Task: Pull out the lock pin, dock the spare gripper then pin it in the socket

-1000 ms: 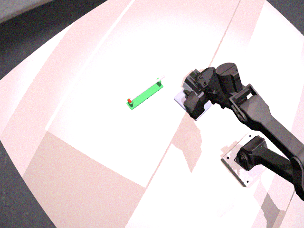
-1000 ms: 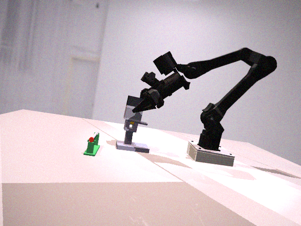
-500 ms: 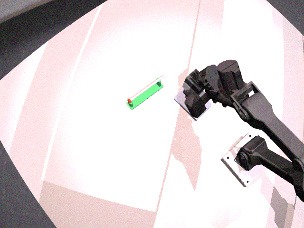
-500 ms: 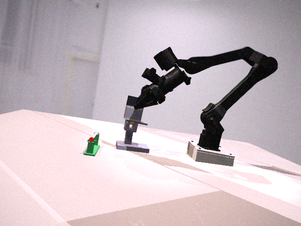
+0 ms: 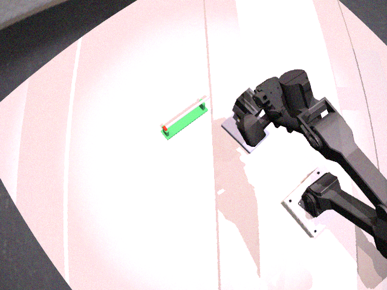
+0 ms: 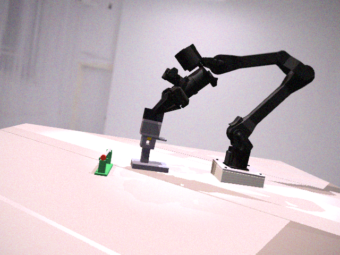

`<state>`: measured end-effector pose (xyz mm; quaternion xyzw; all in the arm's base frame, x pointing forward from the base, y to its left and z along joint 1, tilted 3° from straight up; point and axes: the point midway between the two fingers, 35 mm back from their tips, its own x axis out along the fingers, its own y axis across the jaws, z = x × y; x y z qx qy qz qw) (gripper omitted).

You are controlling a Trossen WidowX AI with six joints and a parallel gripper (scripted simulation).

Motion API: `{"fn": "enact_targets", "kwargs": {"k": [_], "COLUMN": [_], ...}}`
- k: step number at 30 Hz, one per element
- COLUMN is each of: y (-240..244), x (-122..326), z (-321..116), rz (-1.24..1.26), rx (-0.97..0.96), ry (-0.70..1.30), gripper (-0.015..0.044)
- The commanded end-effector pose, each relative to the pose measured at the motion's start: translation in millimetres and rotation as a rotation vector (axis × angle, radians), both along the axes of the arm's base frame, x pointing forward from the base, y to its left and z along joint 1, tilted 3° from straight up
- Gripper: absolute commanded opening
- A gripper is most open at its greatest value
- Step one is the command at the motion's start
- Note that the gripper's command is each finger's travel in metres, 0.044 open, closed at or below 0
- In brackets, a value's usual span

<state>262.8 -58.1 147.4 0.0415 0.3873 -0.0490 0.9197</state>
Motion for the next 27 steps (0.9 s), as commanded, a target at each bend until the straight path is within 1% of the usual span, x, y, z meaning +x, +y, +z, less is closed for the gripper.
{"fn": "enact_targets", "kwargs": {"k": [1, 27], "y": [-0.2, -2.1], "x": [-0.2, -4.0], "z": [8.3, 57.4], "rz": [0.001, -0.011], "rx": [-0.001, 0.004], "ry": [-0.002, 0.014], "gripper": [0.044, 0.044]}}
